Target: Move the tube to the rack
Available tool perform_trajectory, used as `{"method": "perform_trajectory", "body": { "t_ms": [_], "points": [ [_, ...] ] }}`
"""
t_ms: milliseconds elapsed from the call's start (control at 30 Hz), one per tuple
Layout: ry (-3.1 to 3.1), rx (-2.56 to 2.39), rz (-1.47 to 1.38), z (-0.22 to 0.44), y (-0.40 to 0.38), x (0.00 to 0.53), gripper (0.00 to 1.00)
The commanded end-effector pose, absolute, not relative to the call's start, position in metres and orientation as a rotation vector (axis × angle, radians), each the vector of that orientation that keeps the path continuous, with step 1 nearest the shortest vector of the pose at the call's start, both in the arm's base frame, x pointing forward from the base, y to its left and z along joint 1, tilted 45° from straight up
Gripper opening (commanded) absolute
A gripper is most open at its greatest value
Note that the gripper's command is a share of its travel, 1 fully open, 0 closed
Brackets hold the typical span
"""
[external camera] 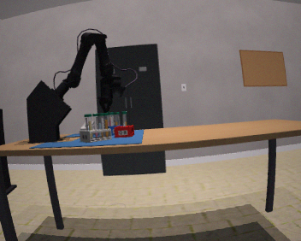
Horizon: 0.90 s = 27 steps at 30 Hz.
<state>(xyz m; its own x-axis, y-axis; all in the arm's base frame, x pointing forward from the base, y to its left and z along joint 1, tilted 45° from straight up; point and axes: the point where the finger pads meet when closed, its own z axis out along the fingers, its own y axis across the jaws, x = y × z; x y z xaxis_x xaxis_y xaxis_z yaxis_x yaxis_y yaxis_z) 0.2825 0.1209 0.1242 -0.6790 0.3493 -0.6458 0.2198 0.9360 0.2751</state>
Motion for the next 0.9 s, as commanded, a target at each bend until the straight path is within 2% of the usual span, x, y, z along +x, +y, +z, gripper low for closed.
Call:
{"method": "perform_trajectory", "body": {
  "t_ms": [0,867],
  "points": [
    [2.304,0.405,0.251,0.144,0.125,0.282,0.00],
    [2.304,0.406,0.252,0.159,0.122,0.265,0.00]
  ]
}}
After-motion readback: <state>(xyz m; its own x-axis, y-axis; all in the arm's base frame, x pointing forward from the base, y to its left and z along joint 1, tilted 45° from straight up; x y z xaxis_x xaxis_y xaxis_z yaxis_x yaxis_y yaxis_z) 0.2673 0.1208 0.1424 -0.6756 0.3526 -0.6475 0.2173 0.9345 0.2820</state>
